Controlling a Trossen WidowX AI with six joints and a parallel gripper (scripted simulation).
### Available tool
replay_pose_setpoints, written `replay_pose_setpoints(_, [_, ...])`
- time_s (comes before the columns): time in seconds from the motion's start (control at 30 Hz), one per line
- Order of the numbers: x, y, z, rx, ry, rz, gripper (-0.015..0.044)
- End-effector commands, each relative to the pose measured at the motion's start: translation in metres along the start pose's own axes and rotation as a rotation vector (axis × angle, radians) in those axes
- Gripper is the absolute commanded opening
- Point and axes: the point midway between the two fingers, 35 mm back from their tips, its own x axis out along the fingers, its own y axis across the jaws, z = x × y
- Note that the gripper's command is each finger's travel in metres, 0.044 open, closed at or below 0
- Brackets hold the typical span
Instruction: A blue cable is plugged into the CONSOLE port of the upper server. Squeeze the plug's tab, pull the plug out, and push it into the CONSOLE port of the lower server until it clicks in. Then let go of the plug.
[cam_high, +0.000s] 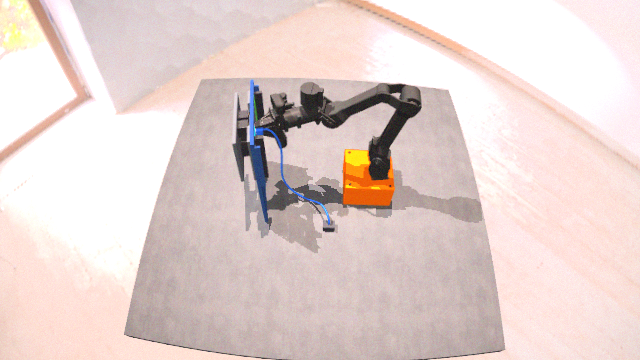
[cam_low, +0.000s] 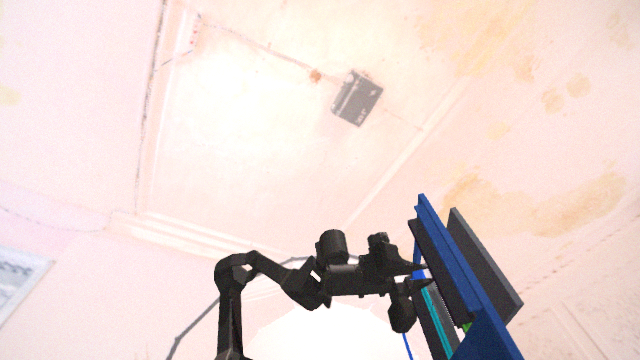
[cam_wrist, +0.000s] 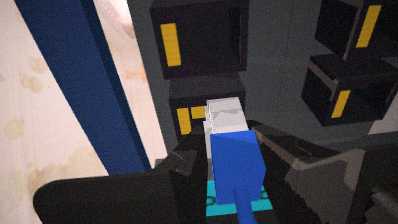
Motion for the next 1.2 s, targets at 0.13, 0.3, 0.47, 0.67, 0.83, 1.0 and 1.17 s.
replay_pose_setpoints(0.13, [0.000,-0.001,0.000,0.002,0.000,-0.002,0.0033])
replay_pose_setpoints(0.3, [0.000,-0.001,0.000,0.002,0.000,-0.002,0.0000])
replay_pose_setpoints(0.47, [0.001,-0.001,0.000,0.000,-0.002,-0.001,0.0000])
replay_pose_setpoints(0.67, [-0.002,0.000,-0.001,-0.002,-0.006,0.000,0.0000])
replay_pose_setpoints(0.83, [-0.005,0.000,-0.002,-0.002,-0.006,0.000,0.0000])
replay_pose_setpoints(1.0, [-0.009,0.000,-0.003,-0.002,-0.006,0.000,0.0000])
replay_pose_setpoints(1.17, [-0.012,0.000,-0.004,-0.002,-0.006,0.000,0.0000])
